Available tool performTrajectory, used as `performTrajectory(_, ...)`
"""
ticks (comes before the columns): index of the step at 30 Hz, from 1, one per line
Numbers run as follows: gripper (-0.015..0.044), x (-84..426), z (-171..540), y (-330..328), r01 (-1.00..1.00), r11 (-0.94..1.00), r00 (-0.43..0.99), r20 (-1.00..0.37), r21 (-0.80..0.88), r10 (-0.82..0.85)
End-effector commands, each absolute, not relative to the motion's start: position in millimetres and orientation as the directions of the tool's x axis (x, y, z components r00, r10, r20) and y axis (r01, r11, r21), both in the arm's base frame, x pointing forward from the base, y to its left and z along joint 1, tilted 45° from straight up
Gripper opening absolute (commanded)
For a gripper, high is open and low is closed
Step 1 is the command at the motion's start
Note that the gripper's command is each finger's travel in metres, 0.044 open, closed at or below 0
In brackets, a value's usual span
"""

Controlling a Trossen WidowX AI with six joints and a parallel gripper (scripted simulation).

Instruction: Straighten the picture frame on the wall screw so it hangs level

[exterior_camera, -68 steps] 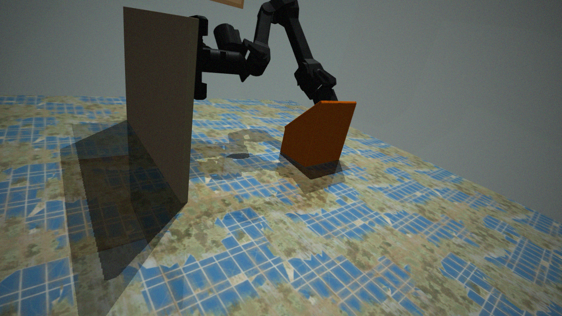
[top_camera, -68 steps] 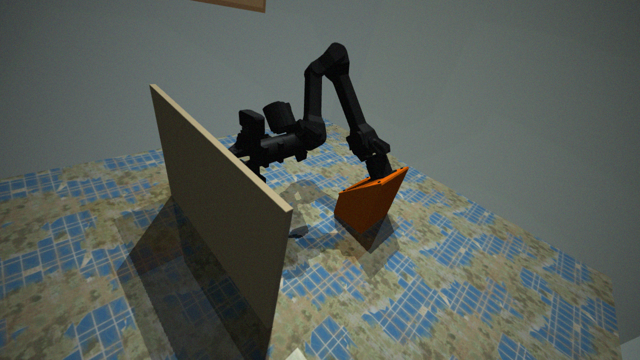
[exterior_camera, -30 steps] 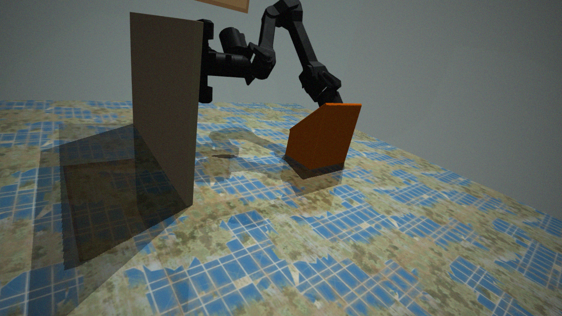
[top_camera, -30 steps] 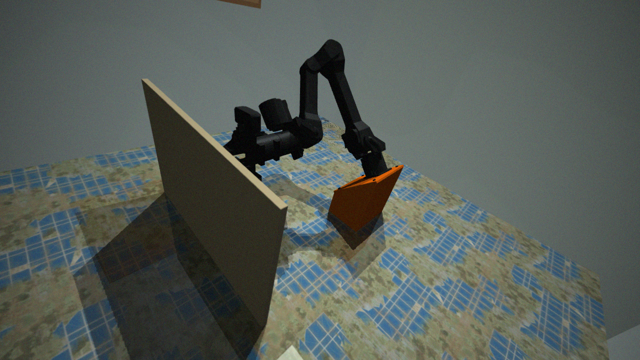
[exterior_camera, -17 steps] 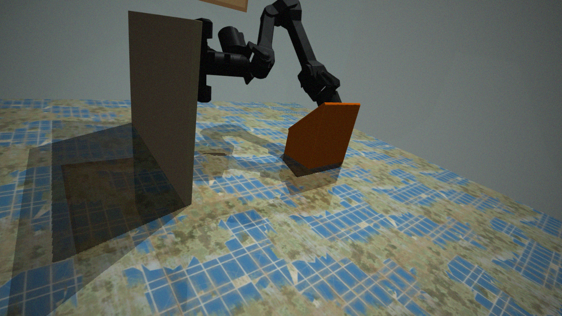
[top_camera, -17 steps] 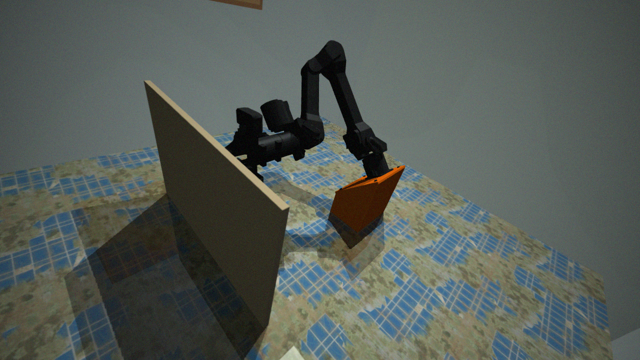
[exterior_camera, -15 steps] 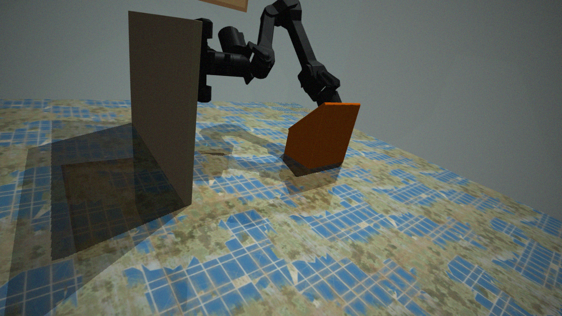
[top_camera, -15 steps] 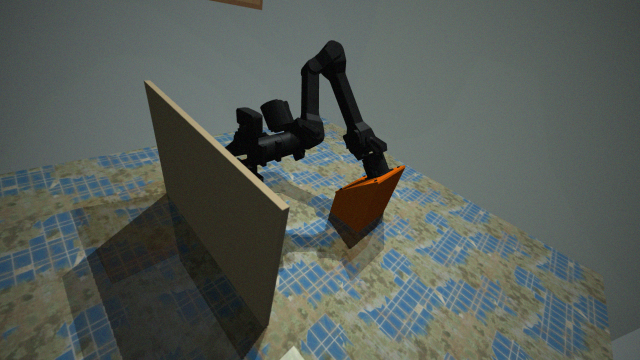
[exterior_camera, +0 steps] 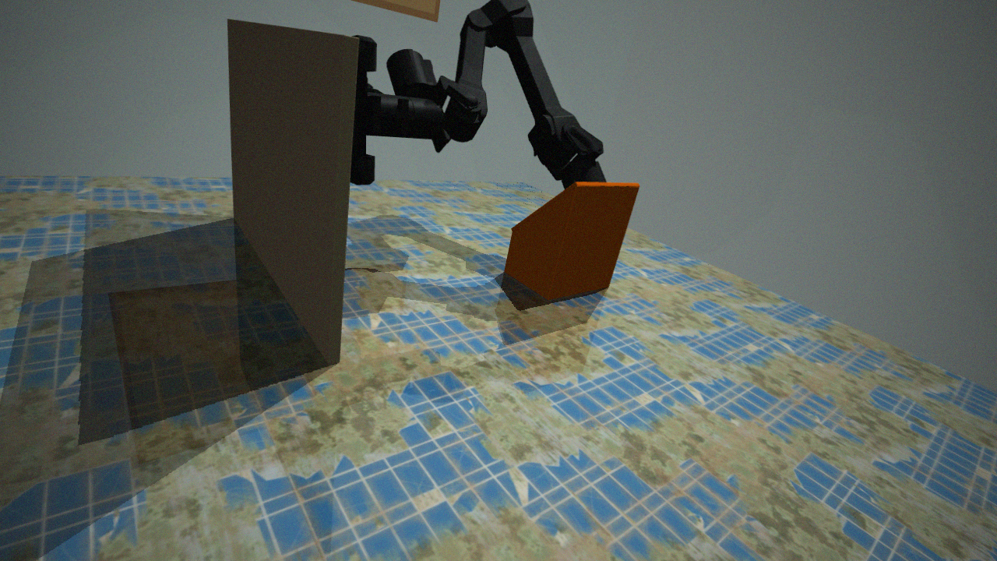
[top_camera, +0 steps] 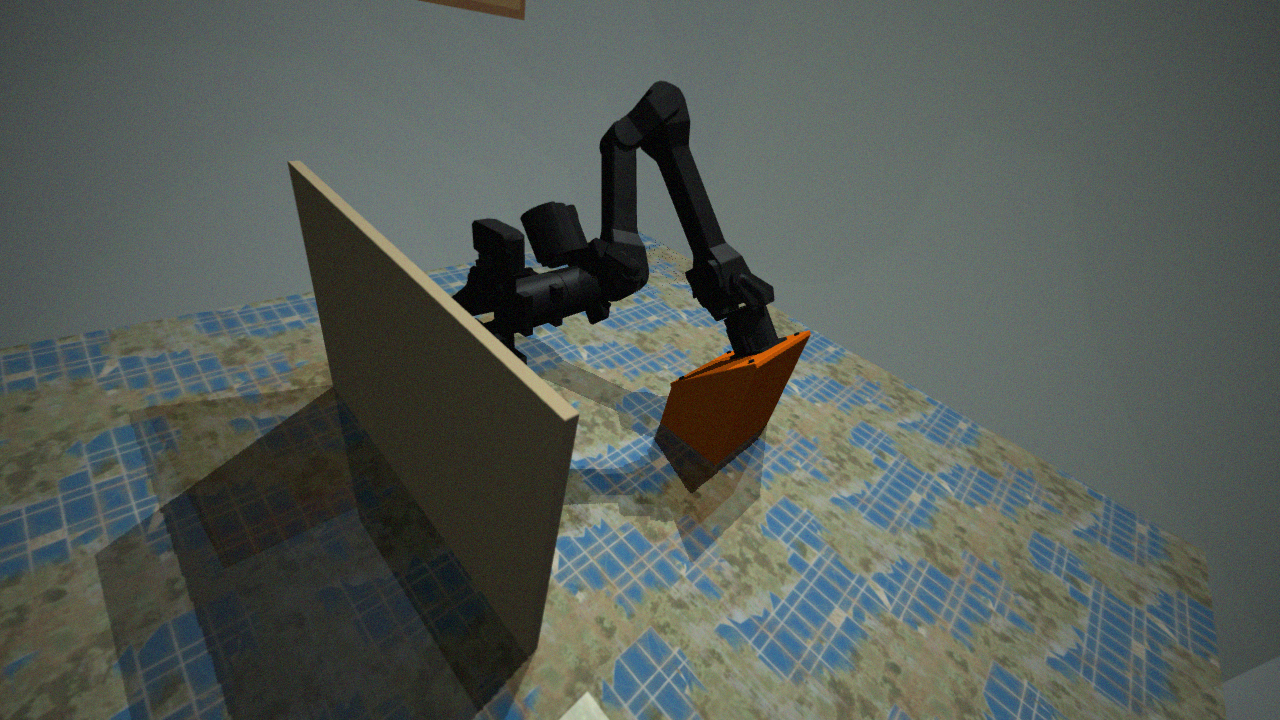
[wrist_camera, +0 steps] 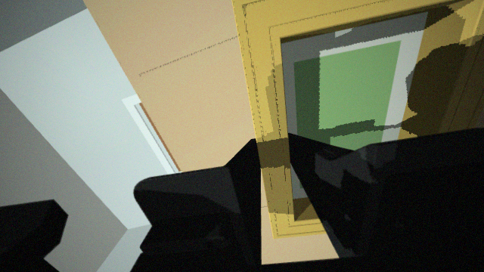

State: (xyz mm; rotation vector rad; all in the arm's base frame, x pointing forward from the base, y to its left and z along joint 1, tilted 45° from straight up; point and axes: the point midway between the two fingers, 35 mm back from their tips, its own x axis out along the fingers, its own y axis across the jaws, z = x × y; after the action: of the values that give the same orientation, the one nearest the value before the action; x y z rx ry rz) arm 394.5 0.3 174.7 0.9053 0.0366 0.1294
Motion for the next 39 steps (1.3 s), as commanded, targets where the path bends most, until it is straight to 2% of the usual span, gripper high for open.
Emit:
performTrajectory(1, 0.0000, 394.1, 175.2, 2.8, -0.111, 0.612, 0.989, 0.029, 0.783, 0.142)
performTrajectory(26, 0.0000, 394.8, 172.0, -0.2, -0.103, 0.614, 0.990, 0.024, 0.783, 0.135)
performTrajectory(39, 0.0000, 394.9, 172.0, -0.2, -0.111, 0.681, 0.991, 0.025, 0.724, 0.135)
